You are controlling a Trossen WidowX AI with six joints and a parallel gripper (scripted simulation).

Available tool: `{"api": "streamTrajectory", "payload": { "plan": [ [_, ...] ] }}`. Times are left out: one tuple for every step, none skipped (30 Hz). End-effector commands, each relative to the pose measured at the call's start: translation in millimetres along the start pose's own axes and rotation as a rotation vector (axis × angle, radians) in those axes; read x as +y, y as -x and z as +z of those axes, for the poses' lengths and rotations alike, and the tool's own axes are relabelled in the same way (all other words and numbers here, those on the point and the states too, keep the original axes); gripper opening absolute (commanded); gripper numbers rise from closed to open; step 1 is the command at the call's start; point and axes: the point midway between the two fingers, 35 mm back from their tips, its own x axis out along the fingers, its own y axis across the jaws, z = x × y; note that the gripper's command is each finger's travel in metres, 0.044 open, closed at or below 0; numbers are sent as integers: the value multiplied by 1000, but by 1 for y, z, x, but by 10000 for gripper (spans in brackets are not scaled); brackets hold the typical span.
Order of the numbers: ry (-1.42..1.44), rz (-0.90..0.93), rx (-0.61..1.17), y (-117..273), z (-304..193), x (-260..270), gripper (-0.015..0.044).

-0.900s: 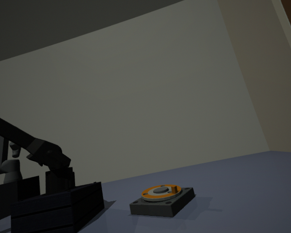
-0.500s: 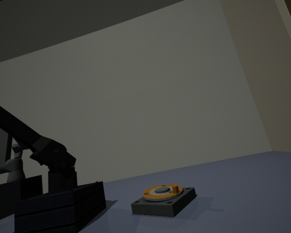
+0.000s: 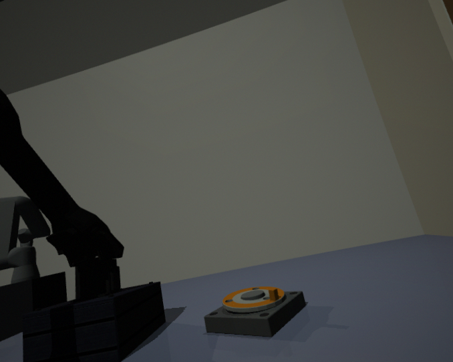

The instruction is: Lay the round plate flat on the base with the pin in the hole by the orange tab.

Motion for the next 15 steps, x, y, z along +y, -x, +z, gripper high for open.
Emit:
{"api": "streamTrajectory", "payload": {
  "plan": [
    [-1, 120, -62, 21, 49, 51, 0],
    [1, 149, -76, 27, 61, 64, 0],
    [3, 180, -90, 34, 72, 78, 0],
    [6, 211, -104, 42, 84, 92, 0],
    [9, 244, -118, 50, 95, 107, 0],
    [10, 253, -121, 52, 98, 110, 0],
    [12, 277, -130, 59, 106, 121, 0],
    [16, 318, -145, 71, 119, 139, 0],
    [22, 368, -162, 86, 133, 161, 0],
    [26, 399, -171, 96, 141, 174, 0],
    [31, 430, -180, 107, 149, 188, 0],
    [37, 462, -188, 118, 157, 201, 0],
    [44, 496, -196, 130, 164, 216, 0],
    [47, 504, -199, 134, 166, 219, 0],
    [57, 528, -208, 144, 171, 229, 0]
  ]
}}
